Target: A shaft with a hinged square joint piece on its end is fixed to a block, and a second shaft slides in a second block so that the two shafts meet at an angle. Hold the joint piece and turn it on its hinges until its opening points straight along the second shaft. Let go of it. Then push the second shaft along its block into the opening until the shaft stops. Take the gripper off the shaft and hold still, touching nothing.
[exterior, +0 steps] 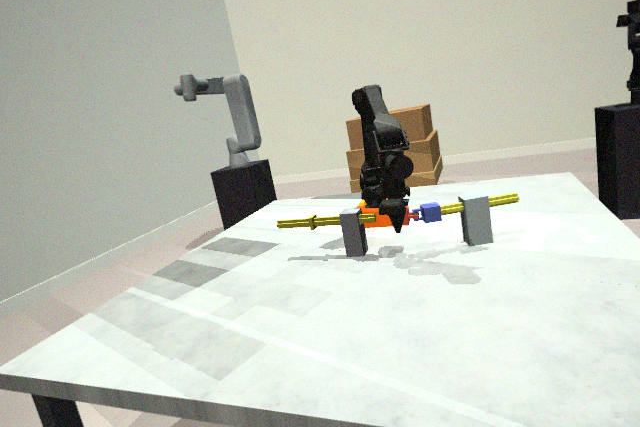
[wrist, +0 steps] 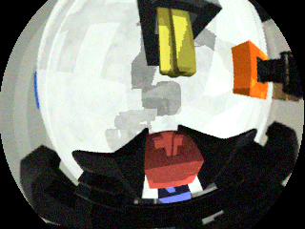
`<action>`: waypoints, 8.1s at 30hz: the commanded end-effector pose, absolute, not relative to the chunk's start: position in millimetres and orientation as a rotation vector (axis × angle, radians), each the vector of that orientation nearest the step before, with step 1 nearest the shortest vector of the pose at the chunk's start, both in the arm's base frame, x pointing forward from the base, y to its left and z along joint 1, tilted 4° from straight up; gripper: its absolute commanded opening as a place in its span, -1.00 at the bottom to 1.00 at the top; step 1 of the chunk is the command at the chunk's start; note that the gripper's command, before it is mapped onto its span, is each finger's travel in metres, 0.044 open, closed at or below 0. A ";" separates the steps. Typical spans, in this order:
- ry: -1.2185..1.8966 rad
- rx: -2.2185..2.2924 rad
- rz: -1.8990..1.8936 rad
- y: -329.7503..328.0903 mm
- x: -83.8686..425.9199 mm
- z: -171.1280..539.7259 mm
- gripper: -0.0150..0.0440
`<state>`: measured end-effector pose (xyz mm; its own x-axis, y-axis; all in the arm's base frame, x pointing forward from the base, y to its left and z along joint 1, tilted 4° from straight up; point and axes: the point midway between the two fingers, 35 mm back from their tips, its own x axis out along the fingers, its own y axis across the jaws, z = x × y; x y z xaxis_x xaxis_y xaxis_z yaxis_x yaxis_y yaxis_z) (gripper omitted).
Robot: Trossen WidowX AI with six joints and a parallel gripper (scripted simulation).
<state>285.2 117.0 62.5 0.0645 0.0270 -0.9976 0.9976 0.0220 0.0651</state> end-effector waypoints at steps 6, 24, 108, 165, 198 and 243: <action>1.186 1.240 -1.137 116.4 285.4 61.2 0.12; 1.186 1.240 -1.137 116.4 285.4 61.2 0.12; 1.193 1.302 -1.155 117.2 282.9 60.7 0.01; 1.396 0.802 -0.690 116.3 284.4 144.8 1.00; 1.507 0.080 0.013 107.6 268.7 224.7 1.00; 1.575 1.353 -0.681 35.5 274.4 169.3 1.00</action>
